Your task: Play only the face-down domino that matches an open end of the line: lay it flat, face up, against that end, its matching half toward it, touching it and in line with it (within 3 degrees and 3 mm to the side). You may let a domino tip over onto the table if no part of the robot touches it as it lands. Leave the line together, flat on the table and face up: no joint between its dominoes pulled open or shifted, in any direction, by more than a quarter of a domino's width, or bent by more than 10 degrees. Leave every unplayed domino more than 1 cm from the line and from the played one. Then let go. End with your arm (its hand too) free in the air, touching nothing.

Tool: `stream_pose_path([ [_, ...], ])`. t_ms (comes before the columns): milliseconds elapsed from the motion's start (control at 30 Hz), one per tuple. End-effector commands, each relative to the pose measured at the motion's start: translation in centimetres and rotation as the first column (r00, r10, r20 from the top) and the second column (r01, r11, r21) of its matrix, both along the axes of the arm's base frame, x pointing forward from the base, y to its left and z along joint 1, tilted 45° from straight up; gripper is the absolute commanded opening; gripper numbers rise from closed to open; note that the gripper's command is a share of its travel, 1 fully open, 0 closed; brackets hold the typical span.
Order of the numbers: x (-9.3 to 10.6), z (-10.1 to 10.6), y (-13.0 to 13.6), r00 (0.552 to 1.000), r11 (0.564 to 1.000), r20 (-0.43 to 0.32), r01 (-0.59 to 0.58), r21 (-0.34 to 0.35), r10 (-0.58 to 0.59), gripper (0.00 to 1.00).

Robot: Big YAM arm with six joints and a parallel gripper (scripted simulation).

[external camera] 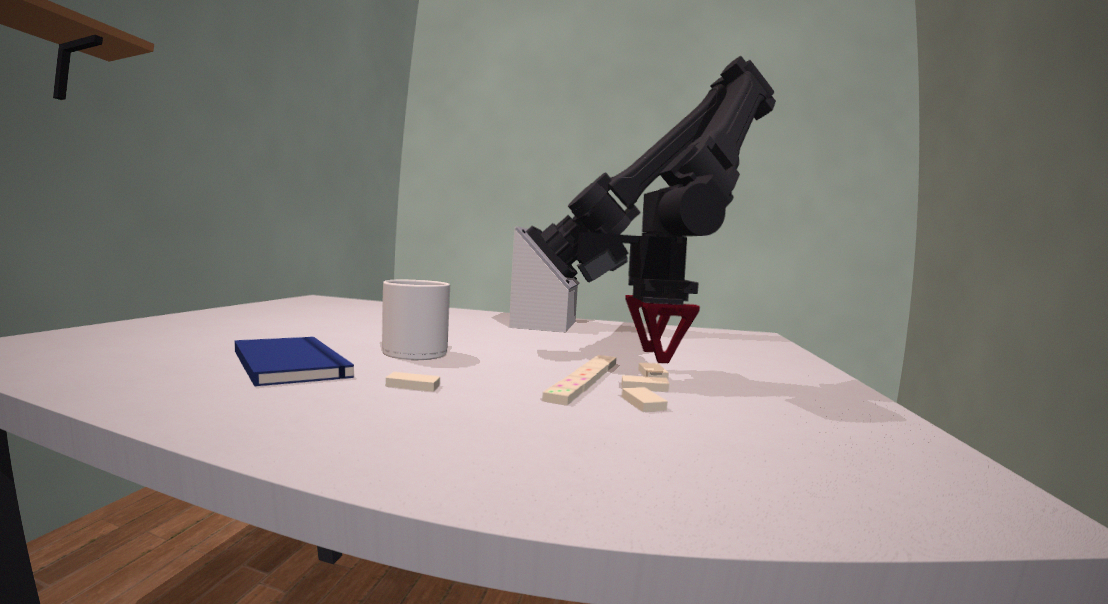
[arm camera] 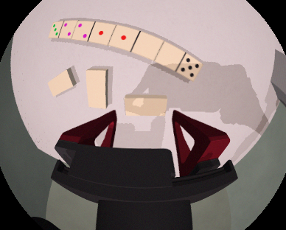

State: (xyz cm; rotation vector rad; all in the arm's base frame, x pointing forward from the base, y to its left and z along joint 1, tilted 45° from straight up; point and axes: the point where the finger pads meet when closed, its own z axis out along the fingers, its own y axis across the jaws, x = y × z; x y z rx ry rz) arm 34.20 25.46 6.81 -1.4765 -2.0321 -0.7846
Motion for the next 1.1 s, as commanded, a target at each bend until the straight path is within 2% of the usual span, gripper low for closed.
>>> stream_pose_path([
  [0,0.20,-0.23,0.09,1.000,1.000,-0.006,0.013,-0.005,-0.013,0.71],
  [300,0.25,0.16,-0.05,1.000,1.000,0.001,0.011,0.000,-0.011,0.71],
  [833,0.07,-0.44,0.13,1.000,1.000,-0.011,0.012,-0.008,-0.012,0.71],
  [867,0.25,0.11,-0.06,1.000,1.000,0.000,0.011,-0.001,-0.011,0.71],
  [1067,0.05,-0.33,0.08,1.000,1.000,-0.008,0.009,-0.007,-0.009,0.71],
])
